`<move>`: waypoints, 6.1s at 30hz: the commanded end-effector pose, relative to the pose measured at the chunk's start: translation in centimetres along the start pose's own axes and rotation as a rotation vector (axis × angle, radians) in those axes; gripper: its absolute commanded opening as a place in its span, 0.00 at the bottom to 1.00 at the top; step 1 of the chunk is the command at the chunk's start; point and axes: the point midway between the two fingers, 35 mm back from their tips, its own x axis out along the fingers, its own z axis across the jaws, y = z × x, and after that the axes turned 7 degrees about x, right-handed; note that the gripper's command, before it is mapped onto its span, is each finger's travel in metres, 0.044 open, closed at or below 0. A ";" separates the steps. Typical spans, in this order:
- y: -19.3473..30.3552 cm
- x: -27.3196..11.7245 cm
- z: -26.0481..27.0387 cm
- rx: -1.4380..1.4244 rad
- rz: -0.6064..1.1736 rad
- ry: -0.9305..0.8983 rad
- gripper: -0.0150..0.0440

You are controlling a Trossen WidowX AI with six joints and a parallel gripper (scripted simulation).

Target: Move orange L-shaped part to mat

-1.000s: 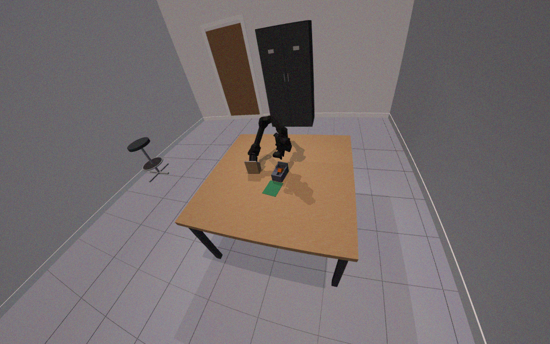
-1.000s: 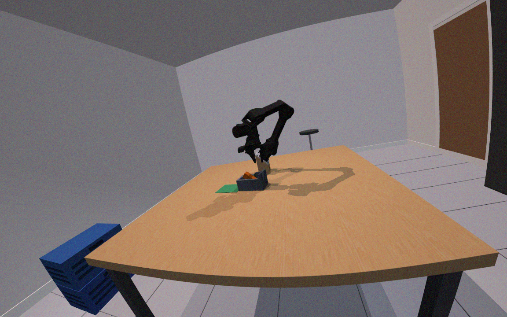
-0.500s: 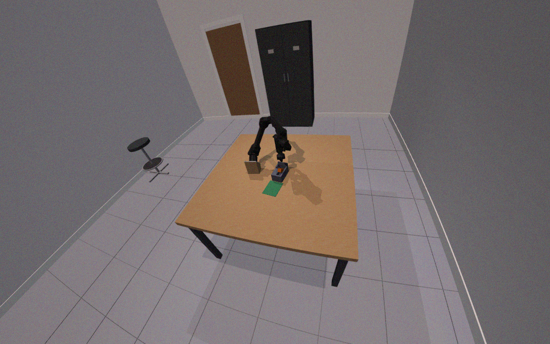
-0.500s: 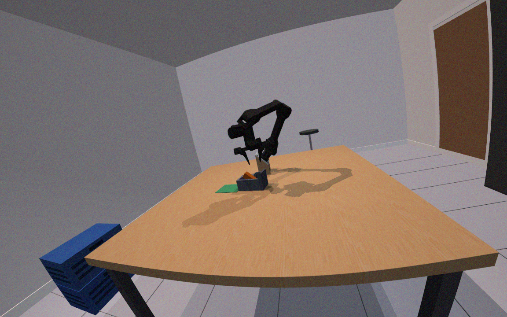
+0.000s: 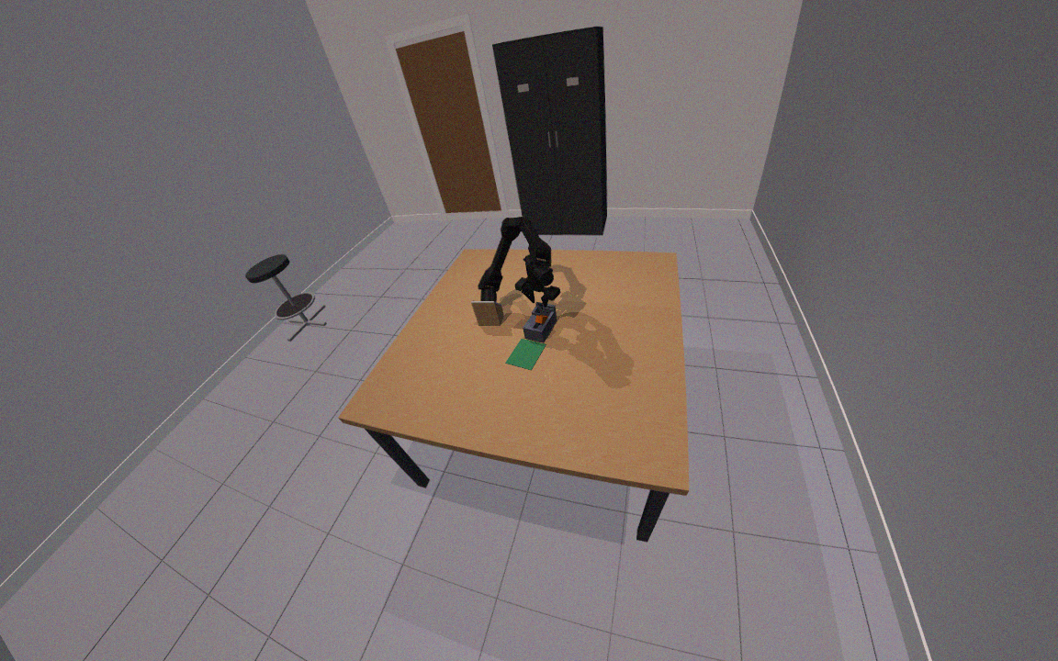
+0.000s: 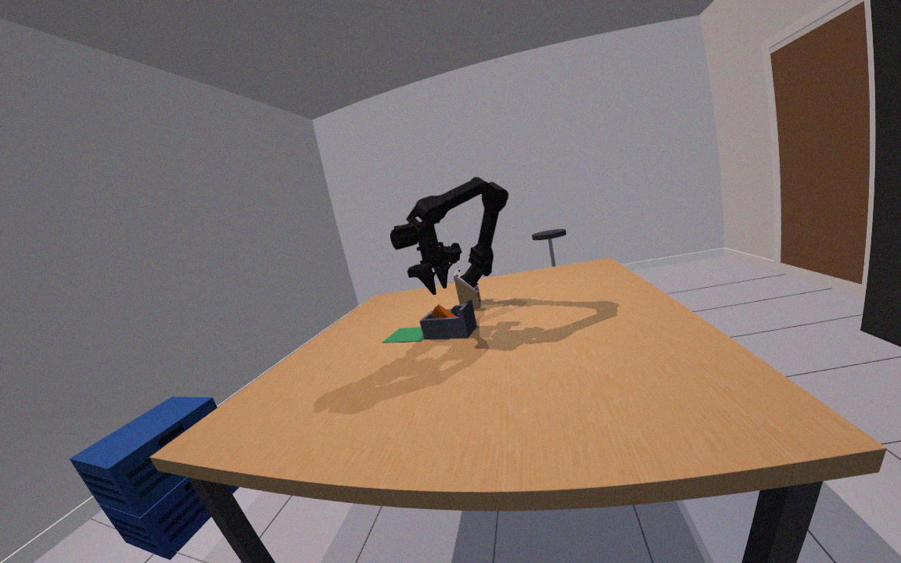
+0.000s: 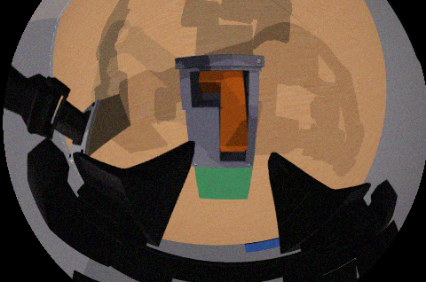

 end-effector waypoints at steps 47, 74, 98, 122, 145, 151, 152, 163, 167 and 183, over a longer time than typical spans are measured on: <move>1.2 7.6 -0.7 -0.163 0.007 0.006 0.73; 1.2 7.3 -0.8 -0.172 0.014 0.009 0.25; 1.2 3.8 -0.7 -0.163 0.009 0.007 0.25; 1.2 0.1 -0.7 -0.162 0.010 0.007 0.25; 3.1 -1.3 -1.0 -0.162 0.011 0.007 0.25; 6.4 -1.2 -1.6 -0.162 0.013 0.008 0.25; 6.9 -1.2 -1.7 -0.162 0.013 0.008 0.25; 12.9 -1.4 -2.8 -0.162 0.017 0.010 0.25; 15.0 -1.4 -3.2 -0.162 0.018 0.010 0.25; 17.6 -0.8 -3.9 -0.162 0.020 0.011 0.25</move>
